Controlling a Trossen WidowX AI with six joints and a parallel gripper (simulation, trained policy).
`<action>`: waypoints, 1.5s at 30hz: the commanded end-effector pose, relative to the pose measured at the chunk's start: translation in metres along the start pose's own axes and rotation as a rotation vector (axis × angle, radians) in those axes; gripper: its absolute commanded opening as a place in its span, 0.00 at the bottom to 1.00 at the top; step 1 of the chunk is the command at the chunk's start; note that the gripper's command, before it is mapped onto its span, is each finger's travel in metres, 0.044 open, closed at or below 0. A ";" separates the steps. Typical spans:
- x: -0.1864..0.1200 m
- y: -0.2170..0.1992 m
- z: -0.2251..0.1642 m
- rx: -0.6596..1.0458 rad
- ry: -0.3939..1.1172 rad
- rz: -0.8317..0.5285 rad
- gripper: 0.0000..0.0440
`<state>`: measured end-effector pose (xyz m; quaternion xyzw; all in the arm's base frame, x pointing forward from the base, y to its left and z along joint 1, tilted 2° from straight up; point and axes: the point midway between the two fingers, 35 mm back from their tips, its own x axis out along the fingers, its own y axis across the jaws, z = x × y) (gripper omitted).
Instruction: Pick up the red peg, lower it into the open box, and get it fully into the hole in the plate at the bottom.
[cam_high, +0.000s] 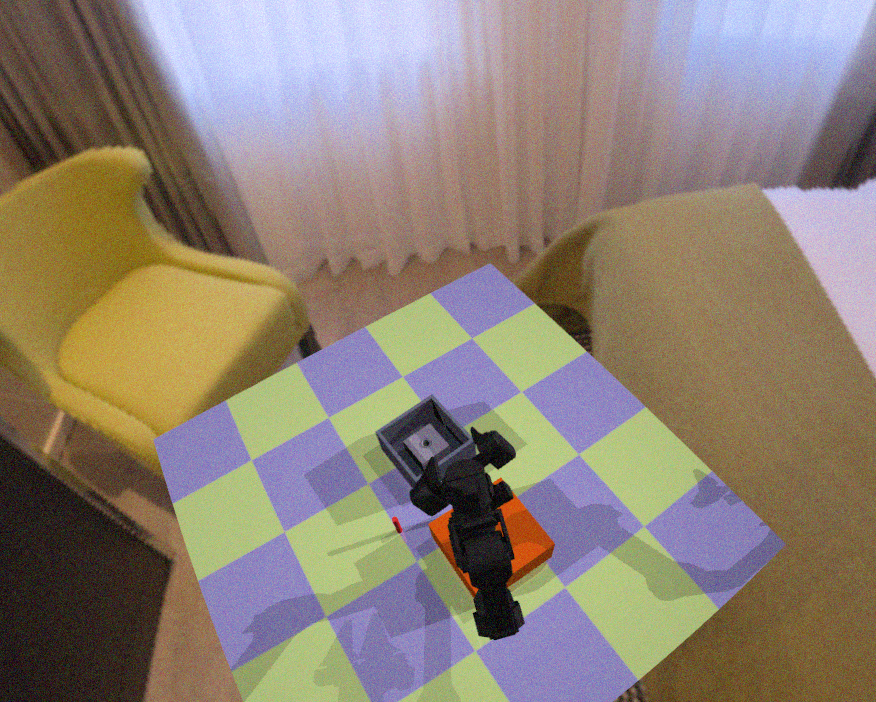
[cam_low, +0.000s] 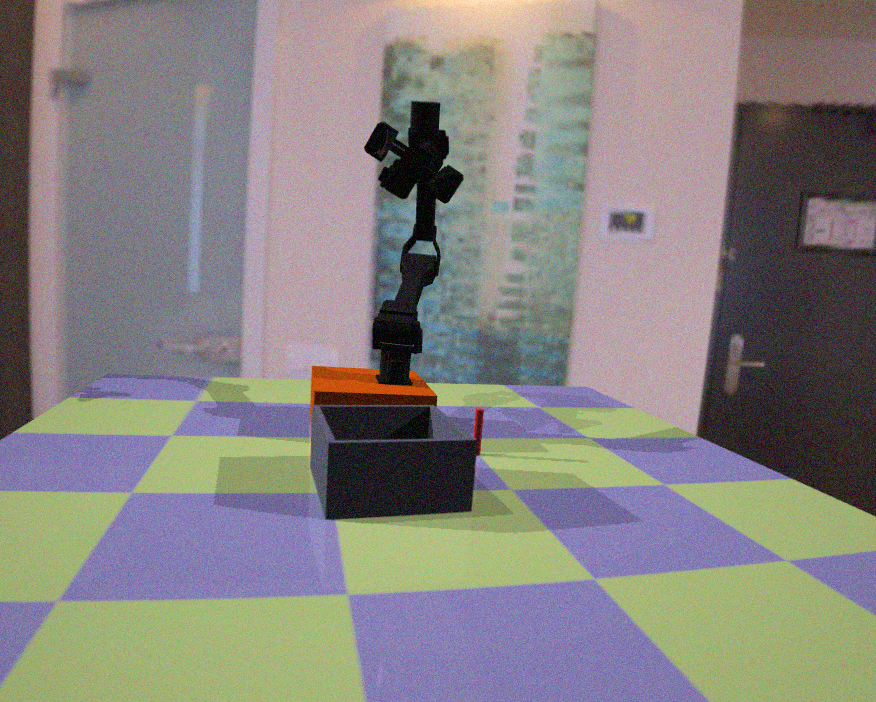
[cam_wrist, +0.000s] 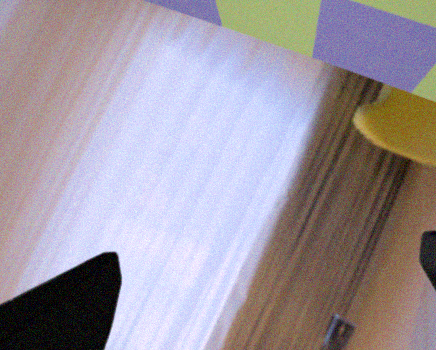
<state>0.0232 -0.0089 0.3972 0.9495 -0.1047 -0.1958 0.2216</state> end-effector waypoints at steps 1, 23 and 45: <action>0.023 -0.005 0.003 -0.068 -0.060 -0.088 1.00; 0.126 -0.069 0.030 -0.570 -0.297 -0.622 1.00; 0.165 -0.153 0.073 -1.140 -0.346 -1.140 1.00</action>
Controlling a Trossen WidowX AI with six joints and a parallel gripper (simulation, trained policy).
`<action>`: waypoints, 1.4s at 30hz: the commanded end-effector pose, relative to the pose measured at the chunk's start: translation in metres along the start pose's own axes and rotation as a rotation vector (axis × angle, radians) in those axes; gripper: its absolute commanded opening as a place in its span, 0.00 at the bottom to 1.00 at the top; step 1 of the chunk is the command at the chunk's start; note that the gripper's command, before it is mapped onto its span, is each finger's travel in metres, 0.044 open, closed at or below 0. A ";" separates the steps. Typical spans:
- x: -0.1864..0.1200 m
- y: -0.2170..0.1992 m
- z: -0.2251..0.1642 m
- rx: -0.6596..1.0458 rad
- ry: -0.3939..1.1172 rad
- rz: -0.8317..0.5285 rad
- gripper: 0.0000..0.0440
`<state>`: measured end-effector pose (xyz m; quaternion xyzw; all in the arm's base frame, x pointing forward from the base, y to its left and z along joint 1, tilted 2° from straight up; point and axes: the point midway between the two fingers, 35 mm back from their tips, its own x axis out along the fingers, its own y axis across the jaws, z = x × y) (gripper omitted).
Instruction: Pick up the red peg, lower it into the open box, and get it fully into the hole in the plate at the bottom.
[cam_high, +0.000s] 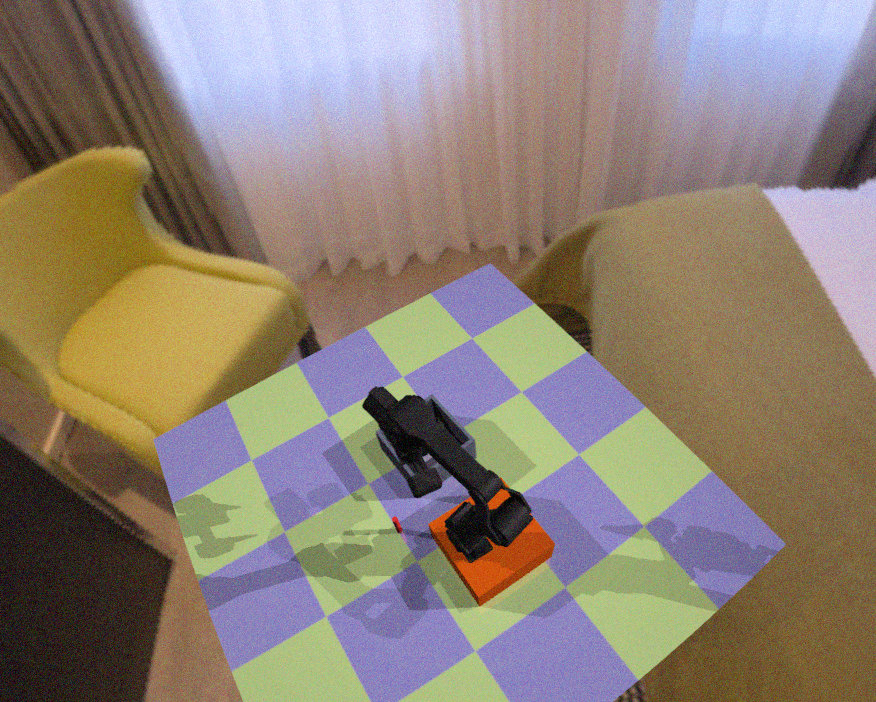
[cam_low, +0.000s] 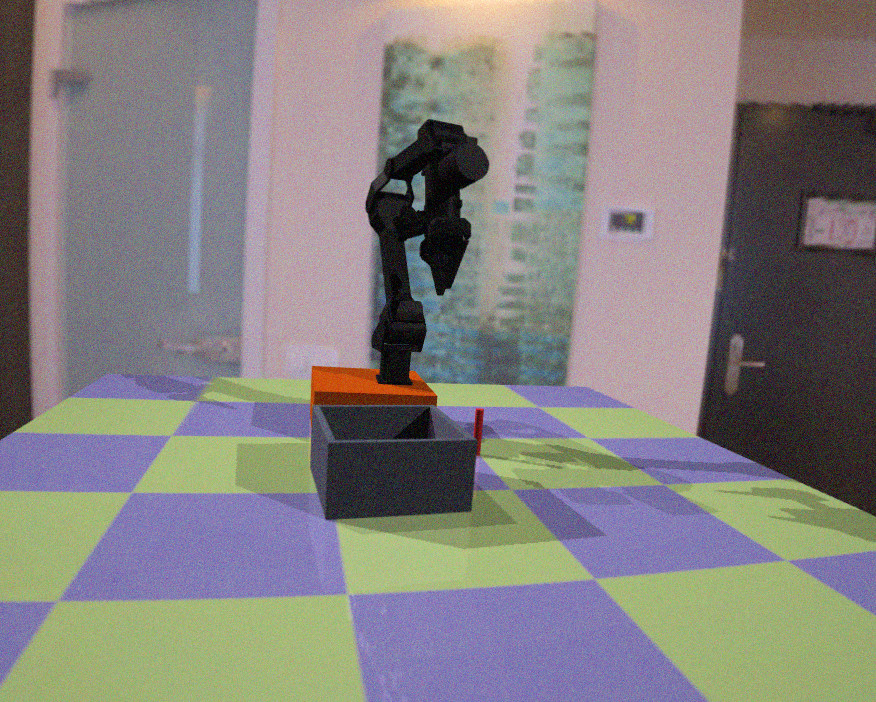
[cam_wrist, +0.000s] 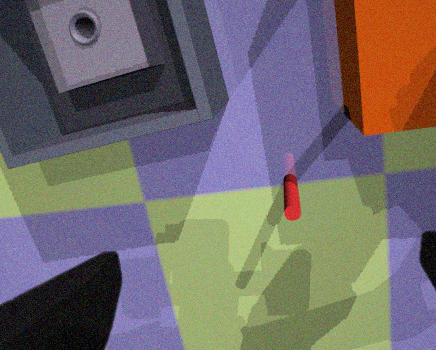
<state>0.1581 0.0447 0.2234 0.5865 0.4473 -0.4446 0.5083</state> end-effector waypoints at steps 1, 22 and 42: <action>0.016 -0.003 -0.007 -0.096 -0.010 -0.074 1.00; 0.113 -0.035 -0.043 -0.656 -0.087 -0.454 1.00; 0.209 -0.042 -0.062 -0.904 -0.106 -0.440 1.00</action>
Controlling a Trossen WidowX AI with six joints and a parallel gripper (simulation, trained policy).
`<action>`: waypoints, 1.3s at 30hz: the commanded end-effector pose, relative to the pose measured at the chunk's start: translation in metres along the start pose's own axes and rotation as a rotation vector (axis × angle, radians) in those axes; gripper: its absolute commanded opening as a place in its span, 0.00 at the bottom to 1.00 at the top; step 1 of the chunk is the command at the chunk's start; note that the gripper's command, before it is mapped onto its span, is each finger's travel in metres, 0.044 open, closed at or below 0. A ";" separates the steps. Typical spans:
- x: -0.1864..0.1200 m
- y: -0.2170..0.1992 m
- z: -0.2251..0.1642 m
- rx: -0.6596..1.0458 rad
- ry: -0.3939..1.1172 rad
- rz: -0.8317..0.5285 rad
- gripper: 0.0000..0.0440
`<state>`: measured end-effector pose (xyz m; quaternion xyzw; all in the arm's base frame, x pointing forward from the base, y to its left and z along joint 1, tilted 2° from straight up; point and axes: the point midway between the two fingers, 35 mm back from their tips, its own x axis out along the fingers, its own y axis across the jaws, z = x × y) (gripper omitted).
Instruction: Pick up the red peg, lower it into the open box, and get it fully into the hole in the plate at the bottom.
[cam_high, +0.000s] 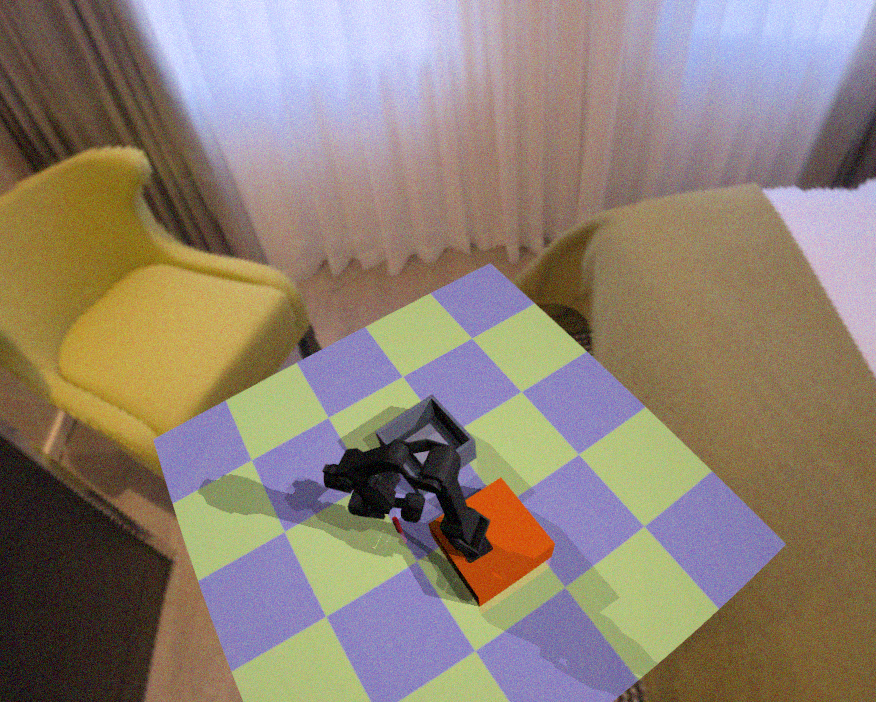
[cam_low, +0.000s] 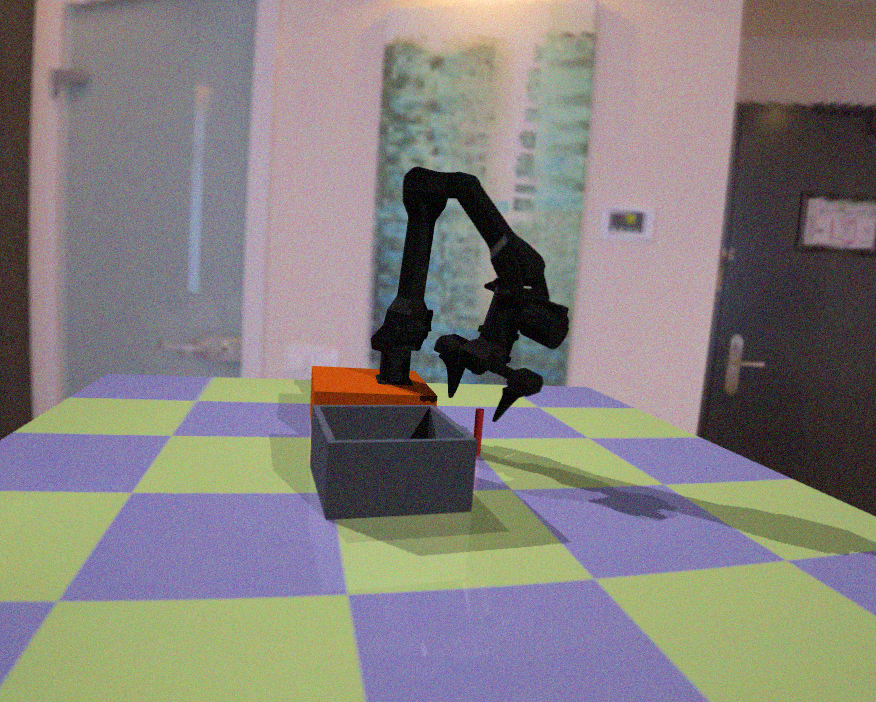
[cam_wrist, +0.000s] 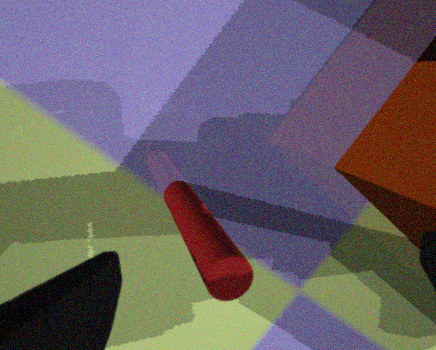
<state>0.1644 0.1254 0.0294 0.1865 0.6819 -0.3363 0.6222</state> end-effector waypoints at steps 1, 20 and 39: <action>0.018 0.004 0.000 -0.024 -0.018 0.000 1.00; 0.073 0.010 0.001 -0.065 -0.034 -0.025 0.33; 0.028 0.015 0.025 -0.063 -0.124 -0.032 0.00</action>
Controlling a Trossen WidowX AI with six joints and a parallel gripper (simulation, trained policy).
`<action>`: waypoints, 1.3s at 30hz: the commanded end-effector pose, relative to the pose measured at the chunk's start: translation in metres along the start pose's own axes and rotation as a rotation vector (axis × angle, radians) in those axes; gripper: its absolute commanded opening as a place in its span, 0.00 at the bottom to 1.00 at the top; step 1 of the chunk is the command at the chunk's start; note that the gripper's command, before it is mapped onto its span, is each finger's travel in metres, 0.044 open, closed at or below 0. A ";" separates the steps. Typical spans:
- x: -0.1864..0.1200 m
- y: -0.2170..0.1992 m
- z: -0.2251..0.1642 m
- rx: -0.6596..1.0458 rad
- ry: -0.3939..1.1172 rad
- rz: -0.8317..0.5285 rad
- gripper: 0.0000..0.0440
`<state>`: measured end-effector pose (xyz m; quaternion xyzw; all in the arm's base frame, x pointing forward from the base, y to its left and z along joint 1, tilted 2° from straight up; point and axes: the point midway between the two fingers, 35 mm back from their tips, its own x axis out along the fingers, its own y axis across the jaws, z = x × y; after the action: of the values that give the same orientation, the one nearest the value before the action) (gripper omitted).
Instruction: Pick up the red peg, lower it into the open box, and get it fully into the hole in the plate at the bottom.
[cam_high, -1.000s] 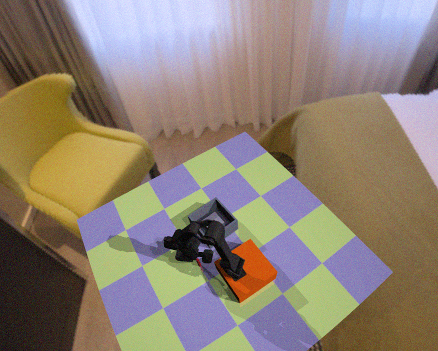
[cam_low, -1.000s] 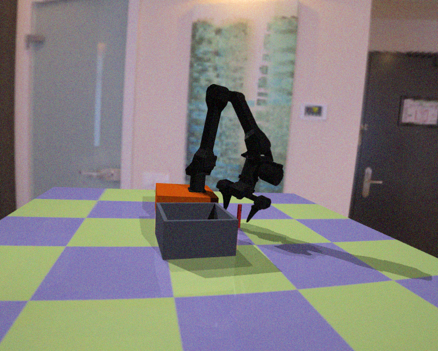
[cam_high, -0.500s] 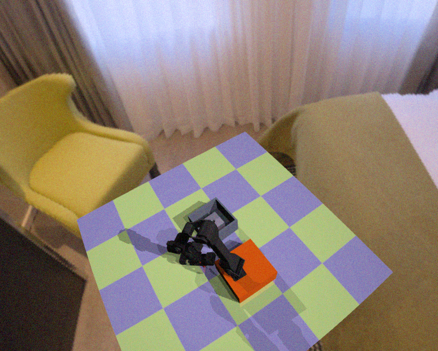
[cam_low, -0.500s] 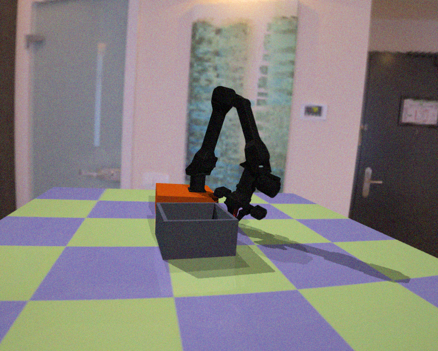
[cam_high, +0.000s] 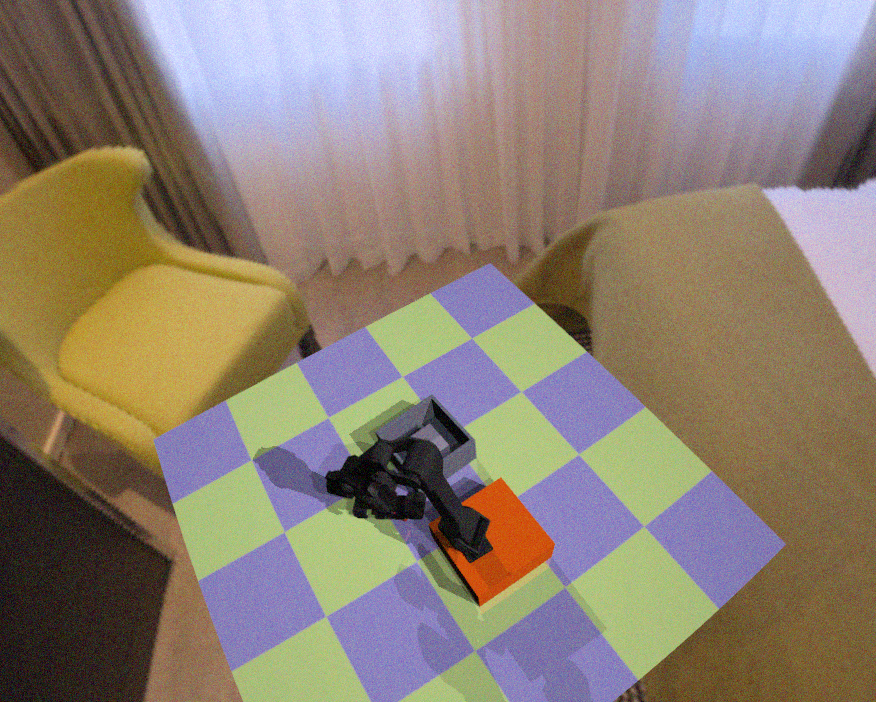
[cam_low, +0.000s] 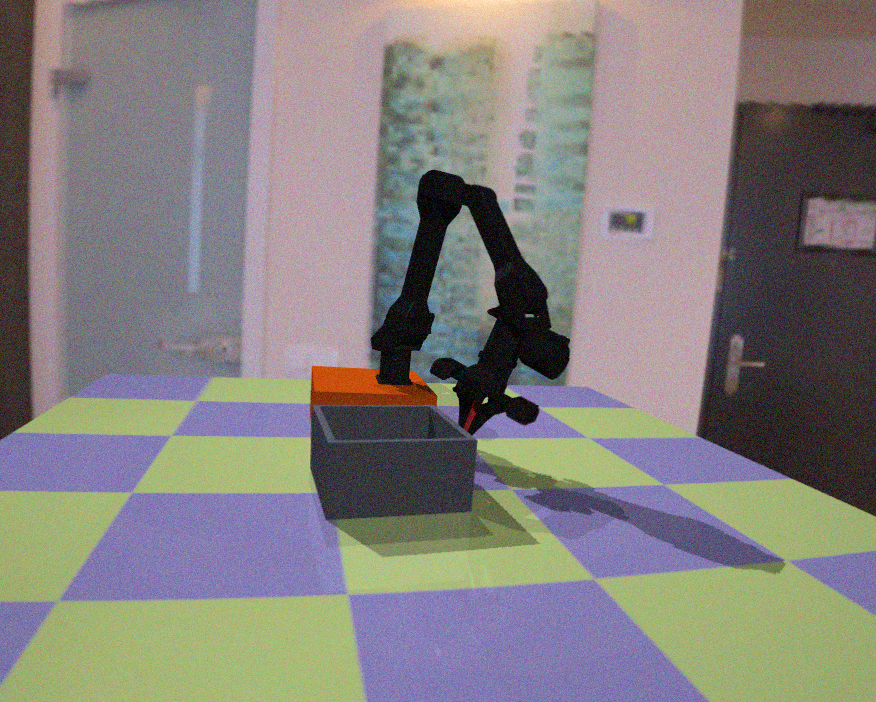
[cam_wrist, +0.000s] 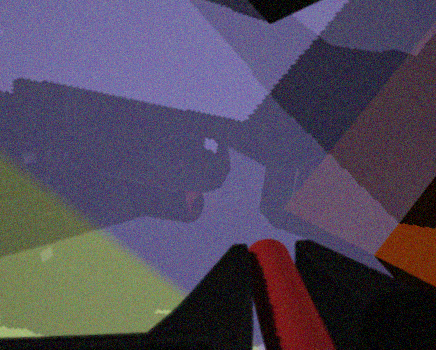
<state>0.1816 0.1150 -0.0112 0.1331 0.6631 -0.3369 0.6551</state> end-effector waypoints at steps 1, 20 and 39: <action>-0.014 0.000 0.010 0.005 -0.026 0.013 0.00; -0.081 -0.010 0.078 0.156 -0.127 0.055 0.00; -0.071 -0.032 0.168 0.295 -0.143 0.075 0.00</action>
<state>0.2931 0.0153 0.0838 0.2288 0.5528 -0.4128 0.6868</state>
